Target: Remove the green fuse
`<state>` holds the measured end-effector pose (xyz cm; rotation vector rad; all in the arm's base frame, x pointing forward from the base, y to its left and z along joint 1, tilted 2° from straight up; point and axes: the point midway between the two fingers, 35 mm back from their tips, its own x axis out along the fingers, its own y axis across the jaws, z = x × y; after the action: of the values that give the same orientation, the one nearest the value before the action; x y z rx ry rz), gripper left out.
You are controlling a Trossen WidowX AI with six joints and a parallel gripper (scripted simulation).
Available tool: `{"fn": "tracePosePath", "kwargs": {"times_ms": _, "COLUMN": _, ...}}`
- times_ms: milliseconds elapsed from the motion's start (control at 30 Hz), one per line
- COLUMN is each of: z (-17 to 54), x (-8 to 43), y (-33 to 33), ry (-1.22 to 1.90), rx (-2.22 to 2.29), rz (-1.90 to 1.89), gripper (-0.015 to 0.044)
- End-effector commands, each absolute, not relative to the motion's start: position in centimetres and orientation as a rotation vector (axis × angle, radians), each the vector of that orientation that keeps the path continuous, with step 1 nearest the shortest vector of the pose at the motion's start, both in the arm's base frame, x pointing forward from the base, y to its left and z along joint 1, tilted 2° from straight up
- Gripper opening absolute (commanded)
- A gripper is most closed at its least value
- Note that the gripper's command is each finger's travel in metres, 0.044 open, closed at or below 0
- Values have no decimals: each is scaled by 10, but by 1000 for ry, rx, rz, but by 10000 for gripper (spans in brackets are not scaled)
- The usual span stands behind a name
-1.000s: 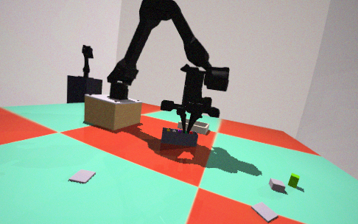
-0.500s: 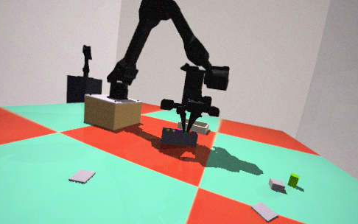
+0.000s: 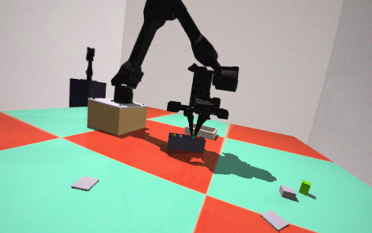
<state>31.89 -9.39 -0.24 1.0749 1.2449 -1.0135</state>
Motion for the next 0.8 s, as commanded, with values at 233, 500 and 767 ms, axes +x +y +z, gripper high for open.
{"fn": "tracePosePath", "kwargs": {"times_ms": 233, "z": 5, "x": 320, "y": -94, "ry": 1241, "rx": 1073, "rz": -1010, "gripper": 0}}
{"fn": "tracePosePath", "kwargs": {"times_ms": 500, "z": 9, "x": 319, "y": -94, "ry": 1241, "rx": 1072, "rz": -1010, "gripper": 0}}
{"fn": "tracePosePath", "kwargs": {"times_ms": 767, "z": 13, "x": 319, "y": -94, "ry": 1241, "rx": 1071, "rz": -1010, "gripper": 0}}
